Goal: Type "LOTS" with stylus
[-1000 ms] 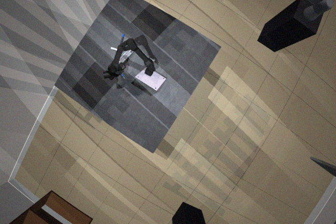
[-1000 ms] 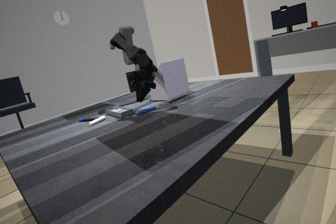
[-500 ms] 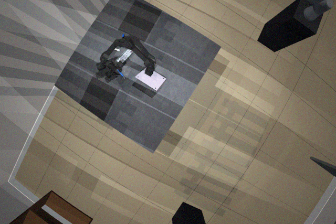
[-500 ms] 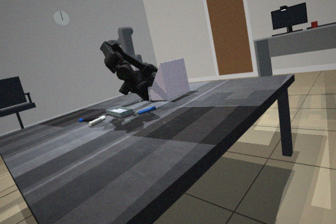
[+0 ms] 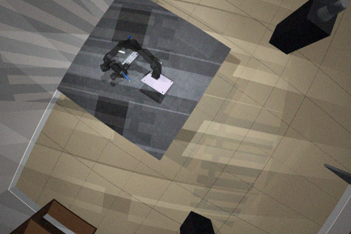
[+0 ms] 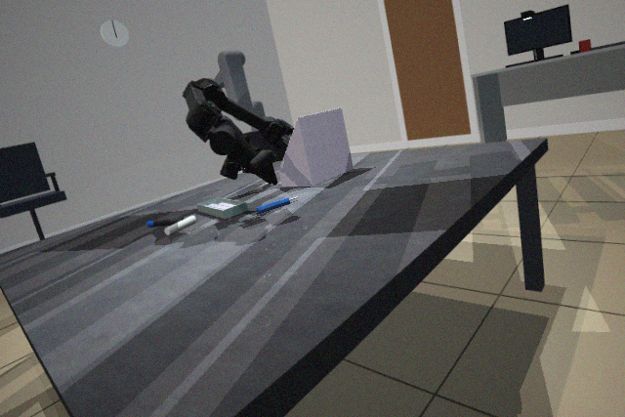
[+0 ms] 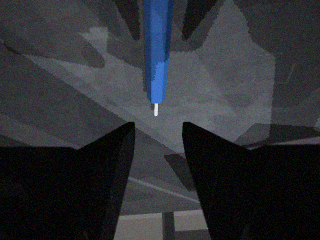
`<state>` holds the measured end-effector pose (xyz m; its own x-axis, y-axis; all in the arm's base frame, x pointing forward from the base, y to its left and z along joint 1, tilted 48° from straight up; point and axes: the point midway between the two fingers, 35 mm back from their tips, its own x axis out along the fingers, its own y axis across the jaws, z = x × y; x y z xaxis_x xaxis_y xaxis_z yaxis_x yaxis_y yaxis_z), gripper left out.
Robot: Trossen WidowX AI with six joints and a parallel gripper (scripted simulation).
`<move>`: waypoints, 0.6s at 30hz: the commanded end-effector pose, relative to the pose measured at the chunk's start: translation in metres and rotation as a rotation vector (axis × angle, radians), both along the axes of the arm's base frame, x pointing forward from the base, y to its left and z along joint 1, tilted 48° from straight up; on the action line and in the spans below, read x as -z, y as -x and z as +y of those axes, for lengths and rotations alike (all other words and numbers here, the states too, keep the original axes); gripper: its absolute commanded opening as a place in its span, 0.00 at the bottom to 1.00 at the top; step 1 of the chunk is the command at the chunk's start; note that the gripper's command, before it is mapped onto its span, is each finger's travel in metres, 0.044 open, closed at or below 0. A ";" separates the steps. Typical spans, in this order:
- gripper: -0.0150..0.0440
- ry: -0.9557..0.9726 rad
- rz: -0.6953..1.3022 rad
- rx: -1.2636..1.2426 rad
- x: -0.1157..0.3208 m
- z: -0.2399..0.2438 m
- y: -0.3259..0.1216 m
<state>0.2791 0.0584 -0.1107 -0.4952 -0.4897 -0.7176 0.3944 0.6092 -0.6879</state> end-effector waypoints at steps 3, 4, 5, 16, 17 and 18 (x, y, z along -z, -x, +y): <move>0.51 -0.001 0.003 0.006 0.004 -0.004 0.000; 0.51 -0.001 0.003 0.006 0.005 -0.004 0.000; 0.51 -0.001 0.003 0.006 0.005 -0.005 0.000; 0.51 0.000 0.003 0.006 0.010 -0.010 0.001; 0.51 0.000 0.003 0.006 0.010 -0.010 0.001; 0.51 0.000 0.003 0.006 0.011 -0.011 0.001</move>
<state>0.2790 0.0497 -0.1191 -0.5002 -0.4841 -0.7179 0.4005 0.6057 -0.6875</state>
